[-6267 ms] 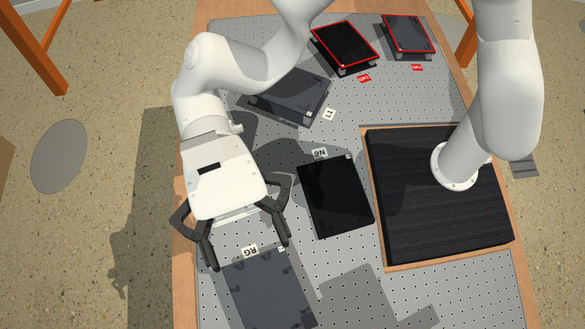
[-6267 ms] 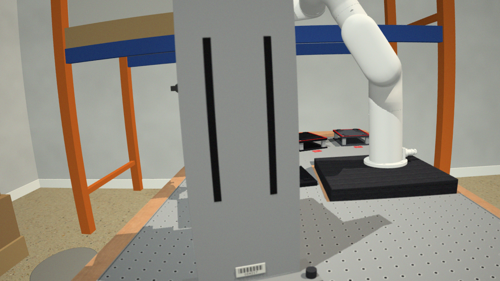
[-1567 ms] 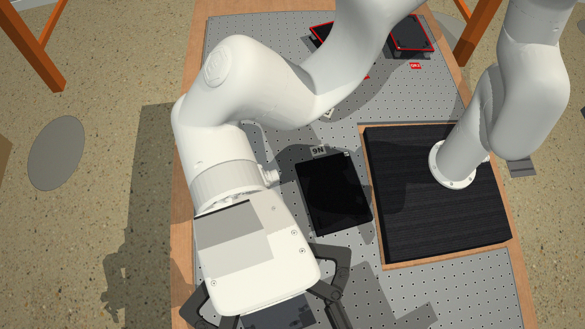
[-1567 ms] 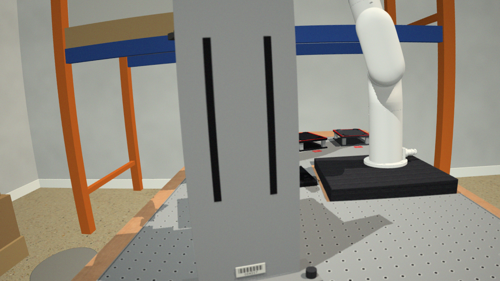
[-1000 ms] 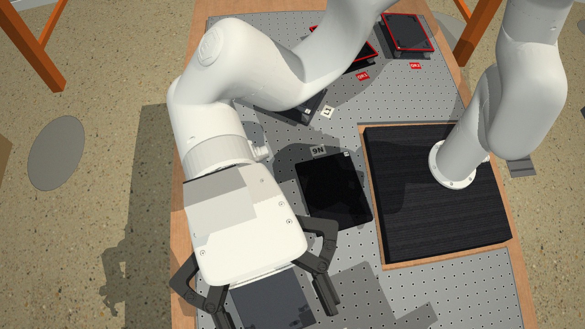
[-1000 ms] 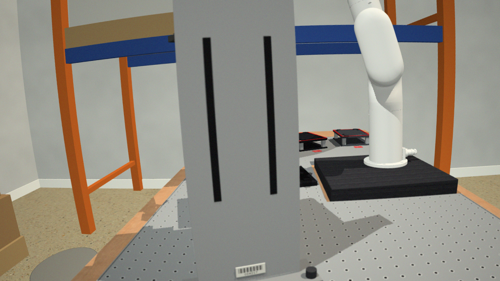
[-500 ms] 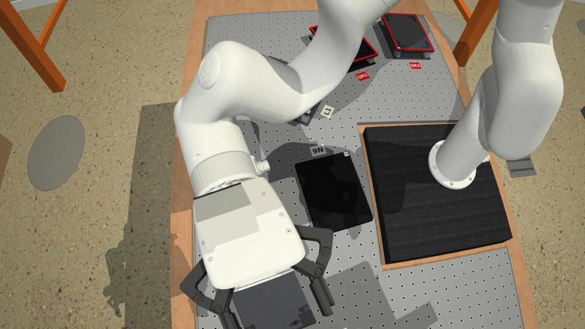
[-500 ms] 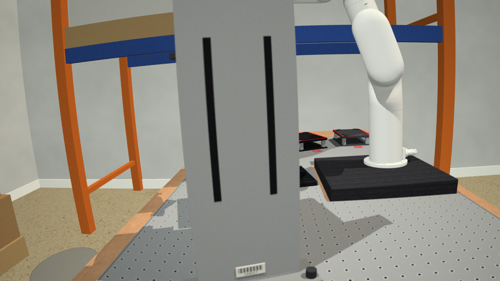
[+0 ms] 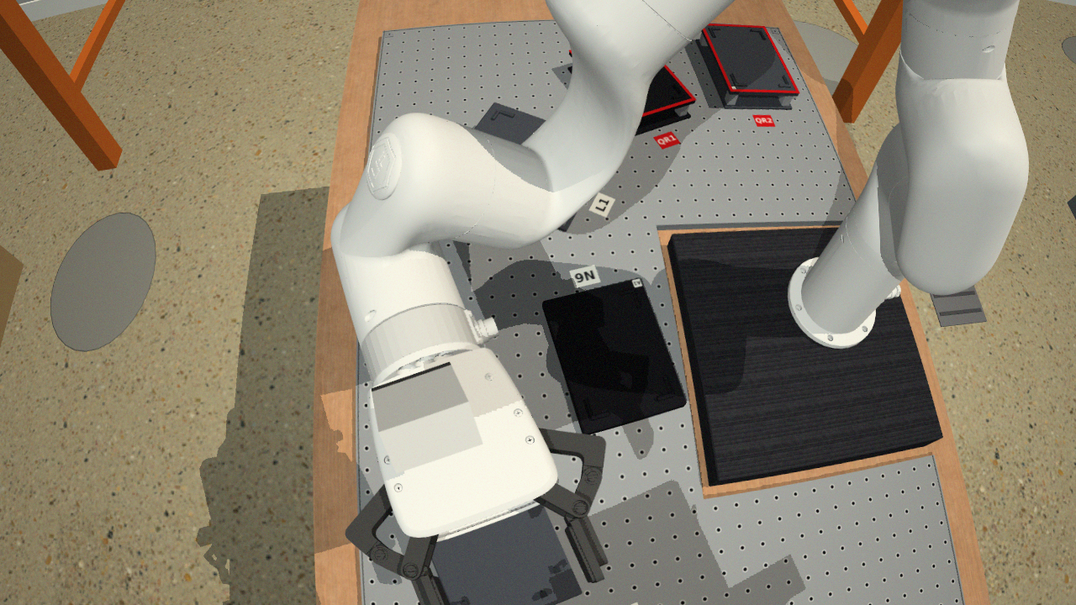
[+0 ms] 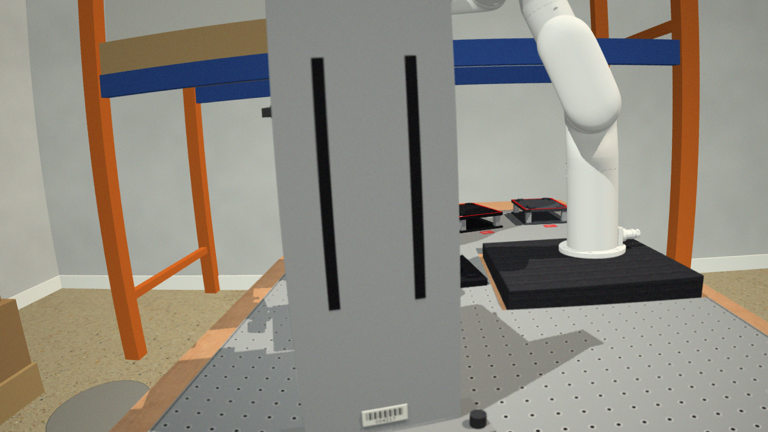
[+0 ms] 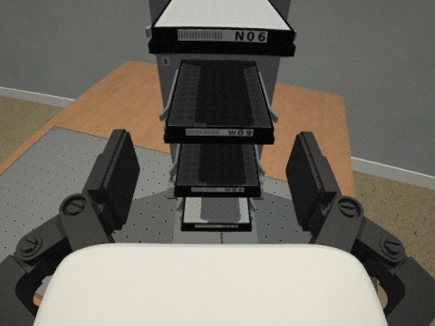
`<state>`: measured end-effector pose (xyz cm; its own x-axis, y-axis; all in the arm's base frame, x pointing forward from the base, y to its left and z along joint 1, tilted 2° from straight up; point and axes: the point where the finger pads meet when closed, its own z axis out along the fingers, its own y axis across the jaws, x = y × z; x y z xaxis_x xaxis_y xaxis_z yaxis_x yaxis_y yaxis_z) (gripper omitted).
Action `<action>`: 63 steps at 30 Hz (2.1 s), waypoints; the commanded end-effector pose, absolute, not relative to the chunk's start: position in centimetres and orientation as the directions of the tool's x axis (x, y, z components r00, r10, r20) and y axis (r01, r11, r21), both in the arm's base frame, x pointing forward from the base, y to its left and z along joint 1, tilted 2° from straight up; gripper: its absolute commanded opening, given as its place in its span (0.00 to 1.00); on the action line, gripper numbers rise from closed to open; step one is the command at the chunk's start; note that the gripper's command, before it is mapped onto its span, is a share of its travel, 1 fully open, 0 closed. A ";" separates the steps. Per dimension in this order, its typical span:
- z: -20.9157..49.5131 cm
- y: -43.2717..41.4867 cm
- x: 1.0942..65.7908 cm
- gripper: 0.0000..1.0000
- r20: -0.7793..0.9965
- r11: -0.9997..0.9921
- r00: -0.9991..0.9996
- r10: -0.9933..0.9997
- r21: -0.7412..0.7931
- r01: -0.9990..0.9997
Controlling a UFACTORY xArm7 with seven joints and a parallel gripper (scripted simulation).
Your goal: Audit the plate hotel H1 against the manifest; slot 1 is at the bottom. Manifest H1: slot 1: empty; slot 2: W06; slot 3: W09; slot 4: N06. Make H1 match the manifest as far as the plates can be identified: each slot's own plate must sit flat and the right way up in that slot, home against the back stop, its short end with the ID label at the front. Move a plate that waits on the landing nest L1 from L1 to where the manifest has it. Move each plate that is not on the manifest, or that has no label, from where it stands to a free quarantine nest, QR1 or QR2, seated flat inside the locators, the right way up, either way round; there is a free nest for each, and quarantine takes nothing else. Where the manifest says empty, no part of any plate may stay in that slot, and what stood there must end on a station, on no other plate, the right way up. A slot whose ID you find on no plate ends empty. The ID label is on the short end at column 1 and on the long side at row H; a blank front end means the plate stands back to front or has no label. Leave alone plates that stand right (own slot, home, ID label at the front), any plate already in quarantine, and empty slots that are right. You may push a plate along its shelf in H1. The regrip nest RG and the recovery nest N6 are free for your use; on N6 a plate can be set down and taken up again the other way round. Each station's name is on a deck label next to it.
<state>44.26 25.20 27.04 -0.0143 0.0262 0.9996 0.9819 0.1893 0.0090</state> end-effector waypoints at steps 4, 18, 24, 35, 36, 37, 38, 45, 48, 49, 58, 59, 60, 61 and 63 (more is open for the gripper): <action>26.9 25.8 44.2 1.00 0.999 0.190 -0.020 0.026 0.014 0.982; 26.8 28.2 43.8 1.00 0.999 0.190 -0.020 0.026 0.014 0.982; 26.8 28.2 43.8 1.00 0.999 0.190 -0.020 0.026 0.014 0.982; 26.8 28.2 43.8 1.00 0.999 0.190 -0.020 0.026 0.014 0.982; 26.8 28.2 43.8 1.00 0.999 0.190 -0.020 0.026 0.014 0.982; 26.8 28.2 43.8 1.00 0.999 0.190 -0.020 0.026 0.014 0.982; 26.8 28.2 43.8 1.00 0.999 0.190 -0.020 0.026 0.014 0.982; 26.8 28.2 43.8 1.00 0.999 0.190 -0.020 0.026 0.014 0.982; 26.8 28.2 43.8 1.00 0.999 0.190 -0.020 0.026 0.014 0.982; 26.8 28.2 43.8 1.00 0.999 0.190 -0.020 0.026 0.014 0.982; 26.8 28.2 43.8 1.00 0.999 0.190 -0.020 0.026 0.014 0.982; 26.8 28.2 43.8 1.00 0.999 0.190 -0.020 0.026 0.014 0.982; 26.8 28.2 43.8 1.00 0.999 0.190 -0.020 0.026 0.014 0.982; 26.8 28.2 43.8 1.00 0.999 0.190 -0.020 0.026 0.014 0.982; 26.8 28.2 43.8 1.00 0.999 0.190 -0.020 0.026 0.014 0.982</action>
<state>43.74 28.14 26.67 -0.0158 0.0261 0.9995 0.9819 0.1894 0.0106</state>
